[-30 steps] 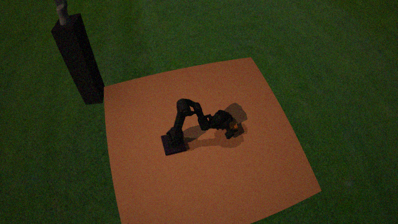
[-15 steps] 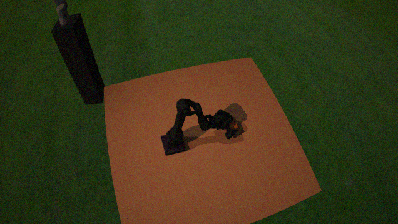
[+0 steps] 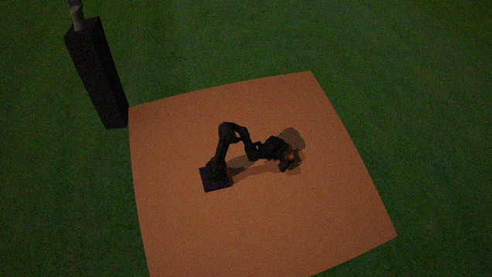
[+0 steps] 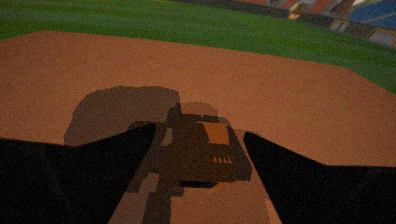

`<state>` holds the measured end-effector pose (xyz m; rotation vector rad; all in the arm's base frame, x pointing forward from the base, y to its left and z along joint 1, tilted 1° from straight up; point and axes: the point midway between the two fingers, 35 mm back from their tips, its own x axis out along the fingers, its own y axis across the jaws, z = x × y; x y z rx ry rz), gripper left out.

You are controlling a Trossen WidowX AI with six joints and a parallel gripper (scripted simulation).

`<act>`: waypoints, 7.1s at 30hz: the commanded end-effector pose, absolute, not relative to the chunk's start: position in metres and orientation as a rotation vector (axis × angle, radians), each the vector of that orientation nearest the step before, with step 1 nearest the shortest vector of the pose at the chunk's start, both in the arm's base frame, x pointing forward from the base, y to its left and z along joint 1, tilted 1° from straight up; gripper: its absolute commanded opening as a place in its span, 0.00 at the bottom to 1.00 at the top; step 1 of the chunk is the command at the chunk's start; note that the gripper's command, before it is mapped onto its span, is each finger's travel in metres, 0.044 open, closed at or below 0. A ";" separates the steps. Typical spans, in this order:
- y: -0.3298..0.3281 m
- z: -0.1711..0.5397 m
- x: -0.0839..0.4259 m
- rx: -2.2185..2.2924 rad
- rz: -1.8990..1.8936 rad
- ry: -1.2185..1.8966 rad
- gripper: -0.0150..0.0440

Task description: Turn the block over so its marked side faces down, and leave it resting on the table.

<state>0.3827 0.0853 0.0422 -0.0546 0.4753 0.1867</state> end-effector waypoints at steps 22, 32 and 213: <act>0.081 0.106 0.362 -0.104 0.168 0.952 1.00; 0.083 0.110 0.370 -0.112 0.166 1.023 1.00; 0.090 0.039 0.401 -0.075 0.180 0.638 0.25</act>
